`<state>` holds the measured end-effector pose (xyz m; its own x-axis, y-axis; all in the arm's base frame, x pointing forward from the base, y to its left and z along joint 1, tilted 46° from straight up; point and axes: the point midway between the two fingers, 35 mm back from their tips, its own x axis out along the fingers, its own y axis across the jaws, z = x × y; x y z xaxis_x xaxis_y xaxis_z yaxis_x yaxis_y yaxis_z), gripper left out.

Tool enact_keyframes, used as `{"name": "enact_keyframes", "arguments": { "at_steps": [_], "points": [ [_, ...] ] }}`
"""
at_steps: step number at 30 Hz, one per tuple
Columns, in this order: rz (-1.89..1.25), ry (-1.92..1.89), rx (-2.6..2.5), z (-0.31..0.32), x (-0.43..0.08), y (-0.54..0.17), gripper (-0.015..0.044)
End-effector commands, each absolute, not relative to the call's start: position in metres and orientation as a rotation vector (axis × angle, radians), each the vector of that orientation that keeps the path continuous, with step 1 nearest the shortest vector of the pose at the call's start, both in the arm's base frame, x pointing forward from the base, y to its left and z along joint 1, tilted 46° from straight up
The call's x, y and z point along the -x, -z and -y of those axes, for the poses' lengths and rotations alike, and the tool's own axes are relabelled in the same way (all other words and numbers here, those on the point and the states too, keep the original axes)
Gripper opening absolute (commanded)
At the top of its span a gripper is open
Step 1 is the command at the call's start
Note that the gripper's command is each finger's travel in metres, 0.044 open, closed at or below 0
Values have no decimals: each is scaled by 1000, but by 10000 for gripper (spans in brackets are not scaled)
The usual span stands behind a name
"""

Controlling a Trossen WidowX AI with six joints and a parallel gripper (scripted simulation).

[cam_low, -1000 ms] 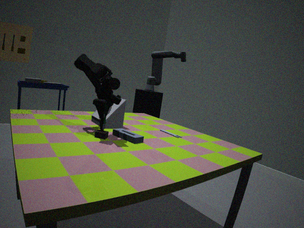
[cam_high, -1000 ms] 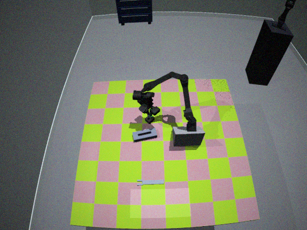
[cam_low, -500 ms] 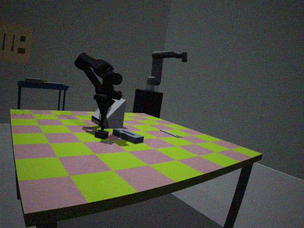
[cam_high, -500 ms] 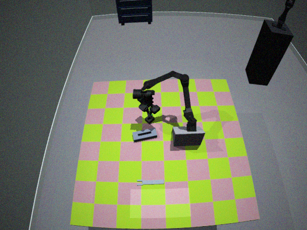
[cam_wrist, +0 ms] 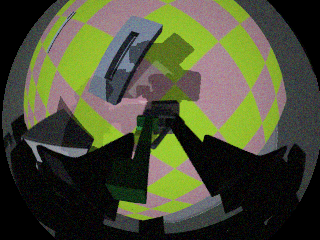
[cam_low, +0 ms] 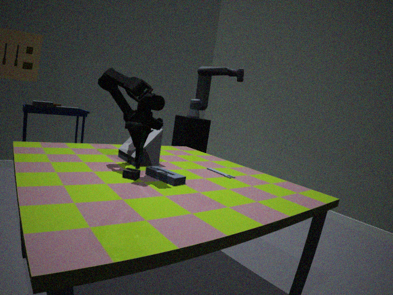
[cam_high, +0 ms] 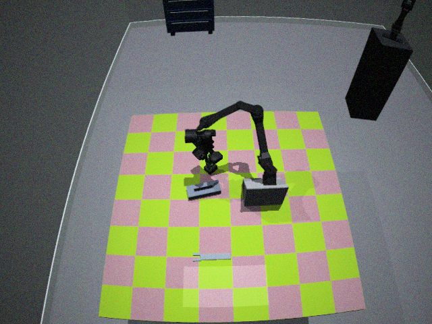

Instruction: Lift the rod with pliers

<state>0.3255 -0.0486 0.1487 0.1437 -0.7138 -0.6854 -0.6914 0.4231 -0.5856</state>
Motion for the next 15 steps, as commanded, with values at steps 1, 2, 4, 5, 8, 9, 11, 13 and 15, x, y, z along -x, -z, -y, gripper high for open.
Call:
{"name": "enact_keyframes", "arguments": {
  "at_steps": [1,2,4,5,8,9,11,13,15],
  "points": [
    [-1549,36,1267,42,-329,-146,316],
    [-1548,40,1262,41,-329,-145,316],
    [-1546,48,1253,39,-330,-143,316],
    [-1545,52,1248,38,-330,-142,316],
    [-1542,64,1234,35,-331,-139,316],
    [-1541,69,1230,33,-332,-138,316],
    [-1538,77,1221,31,-332,-136,316],
    [-1536,85,1212,29,-333,-134,316],
    [-1534,93,1202,27,-334,-132,316]
  ]
}}
